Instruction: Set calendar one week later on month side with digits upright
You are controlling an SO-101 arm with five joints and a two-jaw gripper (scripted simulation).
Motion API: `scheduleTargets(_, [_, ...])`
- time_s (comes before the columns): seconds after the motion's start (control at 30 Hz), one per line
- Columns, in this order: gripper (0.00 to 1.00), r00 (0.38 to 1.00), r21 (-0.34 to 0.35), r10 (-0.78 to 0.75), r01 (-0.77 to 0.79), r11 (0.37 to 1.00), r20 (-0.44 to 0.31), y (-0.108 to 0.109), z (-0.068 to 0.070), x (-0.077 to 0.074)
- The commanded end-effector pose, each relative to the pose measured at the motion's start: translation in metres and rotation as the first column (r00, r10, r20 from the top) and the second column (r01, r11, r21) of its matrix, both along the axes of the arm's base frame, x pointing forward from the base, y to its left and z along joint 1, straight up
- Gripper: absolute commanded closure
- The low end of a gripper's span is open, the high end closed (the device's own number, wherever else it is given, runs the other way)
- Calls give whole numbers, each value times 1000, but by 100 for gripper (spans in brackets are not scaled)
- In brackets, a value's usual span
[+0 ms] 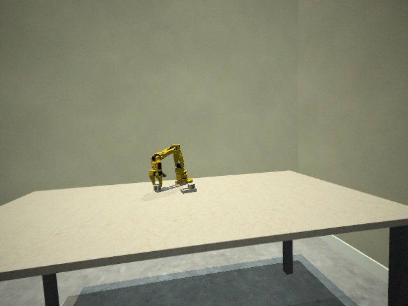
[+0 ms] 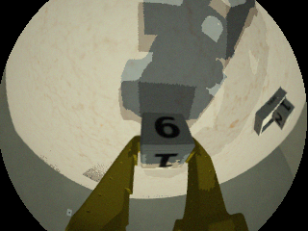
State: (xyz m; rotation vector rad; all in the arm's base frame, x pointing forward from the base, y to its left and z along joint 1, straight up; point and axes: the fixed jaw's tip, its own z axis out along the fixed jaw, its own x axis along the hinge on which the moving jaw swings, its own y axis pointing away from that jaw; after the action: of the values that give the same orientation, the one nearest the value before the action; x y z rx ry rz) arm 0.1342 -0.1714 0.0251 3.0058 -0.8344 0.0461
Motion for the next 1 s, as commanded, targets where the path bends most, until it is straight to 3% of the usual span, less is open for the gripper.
scheduleTargets(0.0, [100, 1000, -20, 3, -3, 1000, 18, -4, 1, 1])
scheduleTargets(0.77, [100, 1000, -20, 3, -3, 1000, 18, -4, -2, 1])
scheduleTargets(0.97, [92, 1000, -20, 3, -3, 1000, 18, -4, -2, 1])
